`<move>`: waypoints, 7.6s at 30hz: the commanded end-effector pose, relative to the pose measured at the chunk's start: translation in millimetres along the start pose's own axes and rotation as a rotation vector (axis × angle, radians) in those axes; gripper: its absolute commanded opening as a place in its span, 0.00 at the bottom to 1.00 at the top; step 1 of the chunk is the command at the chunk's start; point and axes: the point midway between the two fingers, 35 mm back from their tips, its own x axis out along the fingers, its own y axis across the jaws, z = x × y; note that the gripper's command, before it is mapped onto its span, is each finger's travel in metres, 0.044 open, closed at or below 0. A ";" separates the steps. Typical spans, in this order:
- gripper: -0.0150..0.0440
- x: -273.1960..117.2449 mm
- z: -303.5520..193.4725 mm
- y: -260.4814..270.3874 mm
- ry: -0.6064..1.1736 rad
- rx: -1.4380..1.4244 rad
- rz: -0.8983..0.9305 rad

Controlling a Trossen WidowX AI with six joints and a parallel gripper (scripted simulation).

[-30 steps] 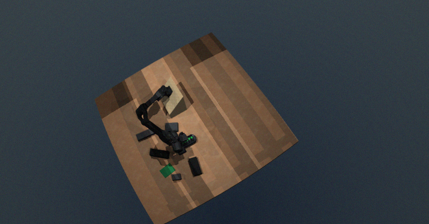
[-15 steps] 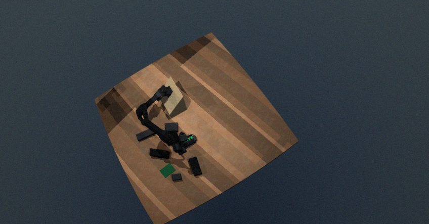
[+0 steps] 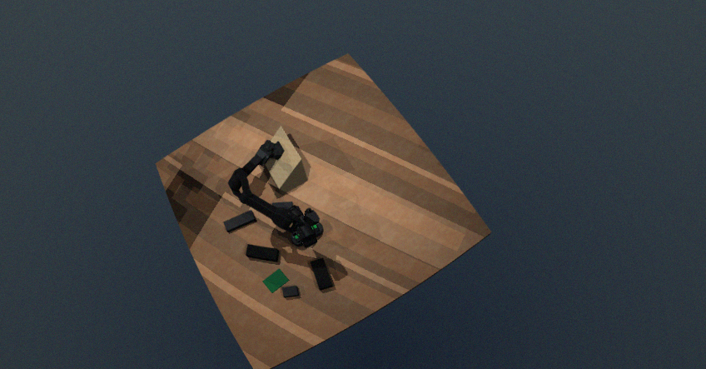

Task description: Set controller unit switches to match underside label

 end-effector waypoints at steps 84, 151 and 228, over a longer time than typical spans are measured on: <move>0.76 36.7 64.4 7.8 -0.006 -0.050 0.021; 1.00 -14.0 73.0 38.2 -0.009 -0.051 0.022; 0.30 -41.6 14.7 81.8 -0.005 -0.084 0.023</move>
